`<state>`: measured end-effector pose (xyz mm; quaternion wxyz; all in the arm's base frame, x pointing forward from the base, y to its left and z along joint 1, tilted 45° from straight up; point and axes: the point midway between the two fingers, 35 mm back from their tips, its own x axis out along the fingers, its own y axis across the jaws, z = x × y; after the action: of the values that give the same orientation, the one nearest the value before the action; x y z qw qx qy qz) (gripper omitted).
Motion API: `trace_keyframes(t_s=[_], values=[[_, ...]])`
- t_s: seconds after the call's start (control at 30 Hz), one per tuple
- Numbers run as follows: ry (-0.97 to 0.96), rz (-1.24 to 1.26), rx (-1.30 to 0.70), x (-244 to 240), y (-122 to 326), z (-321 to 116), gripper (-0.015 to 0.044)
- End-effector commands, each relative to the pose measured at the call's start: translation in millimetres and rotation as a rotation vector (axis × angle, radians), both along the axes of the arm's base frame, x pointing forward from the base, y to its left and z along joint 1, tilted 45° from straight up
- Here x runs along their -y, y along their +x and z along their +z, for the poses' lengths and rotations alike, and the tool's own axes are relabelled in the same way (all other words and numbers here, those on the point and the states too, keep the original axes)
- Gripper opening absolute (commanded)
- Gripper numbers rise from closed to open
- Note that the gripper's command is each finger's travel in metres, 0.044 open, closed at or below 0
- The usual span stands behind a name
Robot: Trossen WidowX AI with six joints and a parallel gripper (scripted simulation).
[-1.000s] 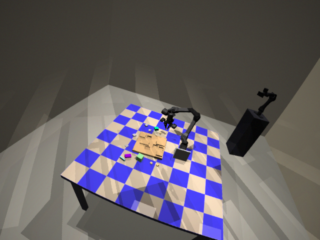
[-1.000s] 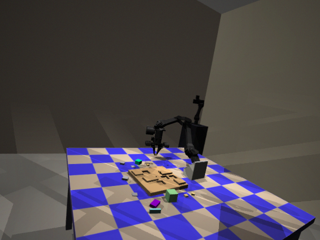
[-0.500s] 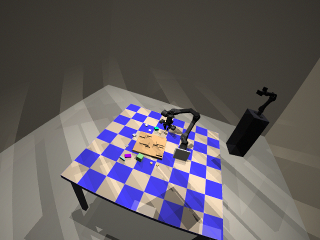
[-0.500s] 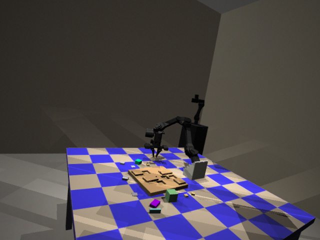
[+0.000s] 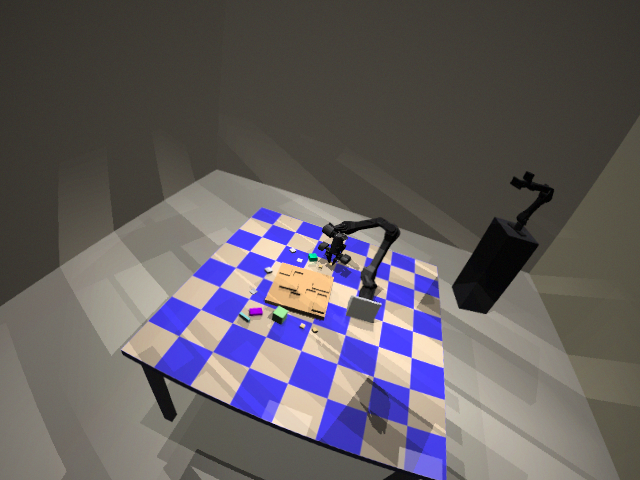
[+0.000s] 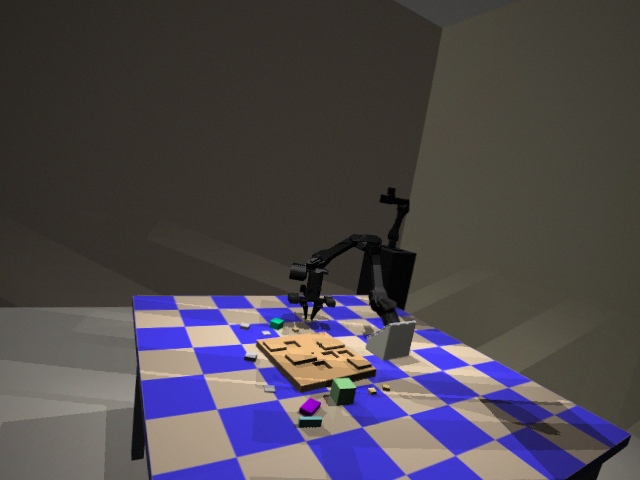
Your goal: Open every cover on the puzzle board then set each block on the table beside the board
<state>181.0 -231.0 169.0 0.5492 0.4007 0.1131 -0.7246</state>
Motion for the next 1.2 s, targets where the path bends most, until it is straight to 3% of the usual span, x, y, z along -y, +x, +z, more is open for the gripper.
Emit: trace_keyframes(t_s=[0.0,0.77,1.17], values=[[0.006,0.005,-0.009,5,-1,-8,0.008],[-0.005,0.007,-0.012,26,-9,-28,0.008],[-0.011,0.001,-0.006,25,-9,-24,0.0395]])
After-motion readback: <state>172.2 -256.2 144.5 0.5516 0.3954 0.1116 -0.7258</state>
